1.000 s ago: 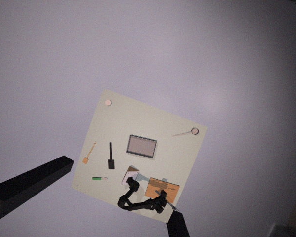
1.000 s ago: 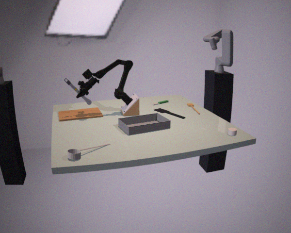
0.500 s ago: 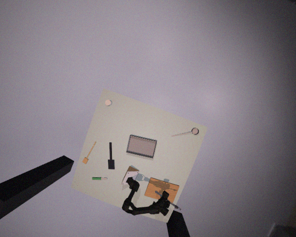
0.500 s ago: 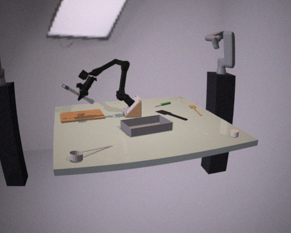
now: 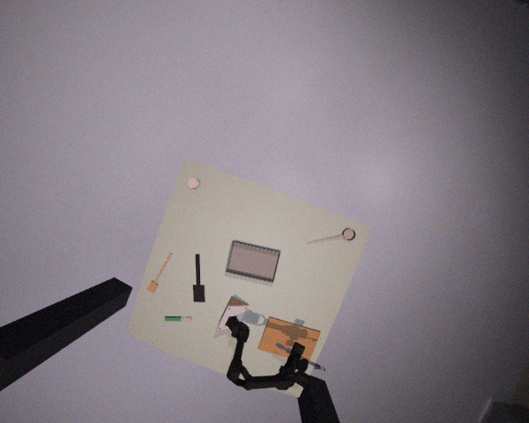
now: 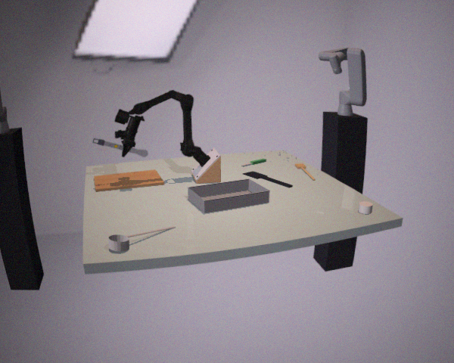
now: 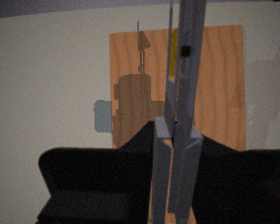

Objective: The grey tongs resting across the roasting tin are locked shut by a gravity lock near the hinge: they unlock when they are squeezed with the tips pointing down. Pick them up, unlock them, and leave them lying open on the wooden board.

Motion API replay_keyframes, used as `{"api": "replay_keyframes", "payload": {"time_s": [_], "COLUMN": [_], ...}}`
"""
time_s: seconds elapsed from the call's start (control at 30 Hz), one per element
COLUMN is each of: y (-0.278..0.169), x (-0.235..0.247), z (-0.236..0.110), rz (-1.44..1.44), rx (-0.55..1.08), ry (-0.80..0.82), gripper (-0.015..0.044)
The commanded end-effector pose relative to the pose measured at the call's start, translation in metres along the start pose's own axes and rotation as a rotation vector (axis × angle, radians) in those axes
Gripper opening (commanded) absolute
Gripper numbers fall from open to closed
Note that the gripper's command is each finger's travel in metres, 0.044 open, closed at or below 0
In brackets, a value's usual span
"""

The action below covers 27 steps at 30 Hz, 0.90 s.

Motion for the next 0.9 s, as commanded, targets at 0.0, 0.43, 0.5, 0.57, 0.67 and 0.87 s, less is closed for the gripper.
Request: {"api": "replay_keyframes", "payload": {"time_s": [0.0,0.43,0.5,0.57,0.67,0.87], "y": [0.008,0.024,0.026,0.028,0.031,0.031], "x": [0.0,0.001,0.001,0.002,0.002,0.002], "z": [-0.004,-0.008,-0.009,-0.01,-0.011,-0.012], "rz": [0.002,-0.017,-0.021,-0.026,-0.033,-0.035], "rx": [0.055,0.26,0.292,0.323,0.367,0.378], "ry": [-0.007,-0.022,-0.025,-0.028,-0.032,-0.033], "gripper": [-0.015,-0.015,-0.015,-0.015,-0.015,-0.015]}}
Point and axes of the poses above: the point midway between the two fingers, 35 mm back from their tips, its own z axis out along the fingers, its own x axis across the jaws, y = z × x, the point moved 9 cm from there along -z, back along the fingers, and after that the axes turned 1 degree about -z, right-handed, at the moved point
